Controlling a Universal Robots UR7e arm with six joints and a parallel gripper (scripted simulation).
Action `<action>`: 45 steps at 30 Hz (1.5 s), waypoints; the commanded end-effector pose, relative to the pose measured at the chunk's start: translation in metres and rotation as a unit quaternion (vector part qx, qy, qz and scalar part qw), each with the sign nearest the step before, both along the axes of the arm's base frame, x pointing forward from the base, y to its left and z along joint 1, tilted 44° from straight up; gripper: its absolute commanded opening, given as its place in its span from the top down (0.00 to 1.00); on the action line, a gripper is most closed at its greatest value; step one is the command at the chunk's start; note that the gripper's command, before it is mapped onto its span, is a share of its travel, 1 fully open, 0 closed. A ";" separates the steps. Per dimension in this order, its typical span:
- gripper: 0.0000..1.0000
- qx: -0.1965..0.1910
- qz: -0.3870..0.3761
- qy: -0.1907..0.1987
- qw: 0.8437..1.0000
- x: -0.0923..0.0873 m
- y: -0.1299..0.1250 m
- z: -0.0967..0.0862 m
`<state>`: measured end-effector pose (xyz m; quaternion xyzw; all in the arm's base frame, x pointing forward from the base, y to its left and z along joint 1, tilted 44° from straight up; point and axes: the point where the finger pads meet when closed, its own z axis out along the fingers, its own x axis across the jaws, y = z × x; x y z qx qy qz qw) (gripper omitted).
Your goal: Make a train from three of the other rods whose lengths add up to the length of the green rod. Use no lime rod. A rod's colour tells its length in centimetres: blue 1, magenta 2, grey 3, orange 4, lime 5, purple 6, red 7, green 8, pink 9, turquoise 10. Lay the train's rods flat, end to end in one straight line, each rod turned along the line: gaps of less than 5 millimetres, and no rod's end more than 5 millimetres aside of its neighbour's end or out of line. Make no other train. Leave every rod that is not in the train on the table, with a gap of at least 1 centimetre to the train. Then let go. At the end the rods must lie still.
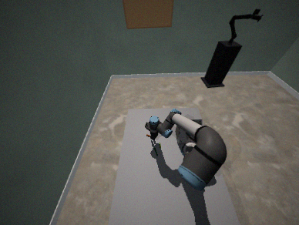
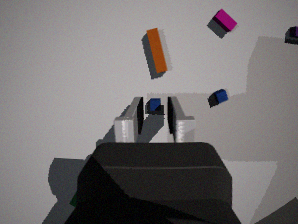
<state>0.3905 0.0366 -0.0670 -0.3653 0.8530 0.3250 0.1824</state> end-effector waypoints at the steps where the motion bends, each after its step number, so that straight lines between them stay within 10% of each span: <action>1: 0.46 0.000 0.000 0.000 1.000 0.000 0.000 0.000; 45: 0.46 0.000 0.000 0.000 1.000 0.002 0.011 -0.012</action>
